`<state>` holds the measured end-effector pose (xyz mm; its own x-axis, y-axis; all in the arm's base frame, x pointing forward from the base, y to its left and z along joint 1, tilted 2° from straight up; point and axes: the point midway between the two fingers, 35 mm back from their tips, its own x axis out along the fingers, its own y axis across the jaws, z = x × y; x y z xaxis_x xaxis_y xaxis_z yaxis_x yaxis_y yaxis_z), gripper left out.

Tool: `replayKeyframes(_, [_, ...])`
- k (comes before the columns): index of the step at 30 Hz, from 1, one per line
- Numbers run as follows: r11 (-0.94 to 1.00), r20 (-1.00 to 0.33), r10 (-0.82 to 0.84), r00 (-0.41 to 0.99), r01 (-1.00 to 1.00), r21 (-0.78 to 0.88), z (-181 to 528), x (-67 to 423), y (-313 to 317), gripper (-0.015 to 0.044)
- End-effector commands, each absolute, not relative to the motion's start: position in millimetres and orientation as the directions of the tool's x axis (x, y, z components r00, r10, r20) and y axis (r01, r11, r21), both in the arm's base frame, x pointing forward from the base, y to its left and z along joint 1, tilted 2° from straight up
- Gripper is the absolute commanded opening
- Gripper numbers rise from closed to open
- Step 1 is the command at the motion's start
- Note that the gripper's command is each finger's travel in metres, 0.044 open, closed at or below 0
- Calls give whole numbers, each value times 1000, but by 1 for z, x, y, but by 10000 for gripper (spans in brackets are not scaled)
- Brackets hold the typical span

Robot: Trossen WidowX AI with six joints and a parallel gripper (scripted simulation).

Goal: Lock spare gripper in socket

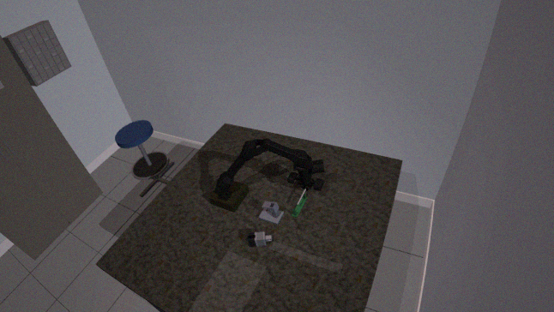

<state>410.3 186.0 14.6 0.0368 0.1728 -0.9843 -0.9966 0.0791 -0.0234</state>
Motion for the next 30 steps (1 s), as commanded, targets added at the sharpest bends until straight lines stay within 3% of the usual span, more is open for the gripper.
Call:
replayKeyframes(1, [84,-985,171,34,-996,-20,11,409,186,0])
replayKeyframes(25, [84,-985,171,34,-996,-20,11,409,186,0])
replayKeyframes(30, [79,-984,172,35,-997,-21,12,409,186,131])
